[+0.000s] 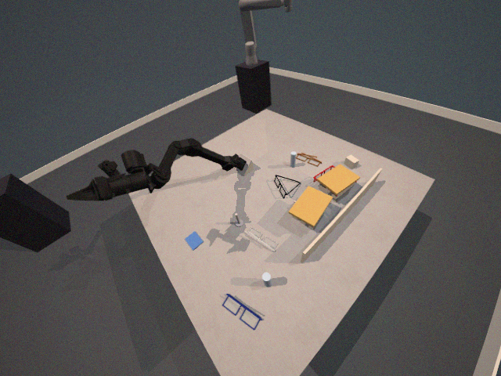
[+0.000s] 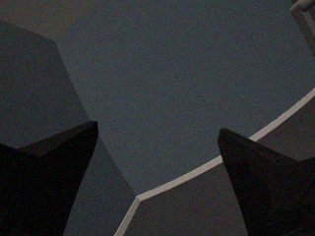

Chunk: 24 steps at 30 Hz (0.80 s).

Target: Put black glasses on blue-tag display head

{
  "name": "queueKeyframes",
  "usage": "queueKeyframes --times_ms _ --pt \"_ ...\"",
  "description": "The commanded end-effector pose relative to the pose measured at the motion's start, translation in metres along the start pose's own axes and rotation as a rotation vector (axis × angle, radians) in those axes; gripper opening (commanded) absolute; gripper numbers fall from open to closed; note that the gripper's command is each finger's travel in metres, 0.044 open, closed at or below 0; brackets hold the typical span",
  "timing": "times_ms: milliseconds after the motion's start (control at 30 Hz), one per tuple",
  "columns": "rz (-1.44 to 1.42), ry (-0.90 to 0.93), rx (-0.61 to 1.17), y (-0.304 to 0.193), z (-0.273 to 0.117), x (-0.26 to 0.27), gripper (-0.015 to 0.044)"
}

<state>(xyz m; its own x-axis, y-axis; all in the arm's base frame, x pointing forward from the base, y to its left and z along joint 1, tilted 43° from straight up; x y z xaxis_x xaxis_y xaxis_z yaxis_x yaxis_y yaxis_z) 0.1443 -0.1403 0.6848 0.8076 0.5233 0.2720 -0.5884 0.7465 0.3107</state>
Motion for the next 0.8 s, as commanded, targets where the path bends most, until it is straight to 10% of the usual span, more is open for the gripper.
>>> queueKeyframes --times_ms 0,233,533,767 --pt "0.000 0.000 0.000 0.000 0.000 0.000 0.0426" --pt "0.000 0.000 0.000 0.000 0.000 0.000 0.0440" --pt "0.106 0.087 0.279 -0.068 -0.025 0.039 0.0204" --pt "0.203 0.188 0.582 -0.129 -0.075 0.090 0.0200"
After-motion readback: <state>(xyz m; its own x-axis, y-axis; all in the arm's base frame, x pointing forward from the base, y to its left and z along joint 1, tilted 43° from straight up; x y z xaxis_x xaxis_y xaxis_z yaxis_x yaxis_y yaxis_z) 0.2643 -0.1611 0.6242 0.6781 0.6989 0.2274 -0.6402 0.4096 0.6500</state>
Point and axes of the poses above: the point midway between the two fingers, 35 mm back from their tips, its own z axis out along the fingers, its own x axis across the jaws, y = z × x, the point moved 6 cm from there along -z, back along the fingers, and after that the axes turned 1 degree about -z, right-handed, at the moved point
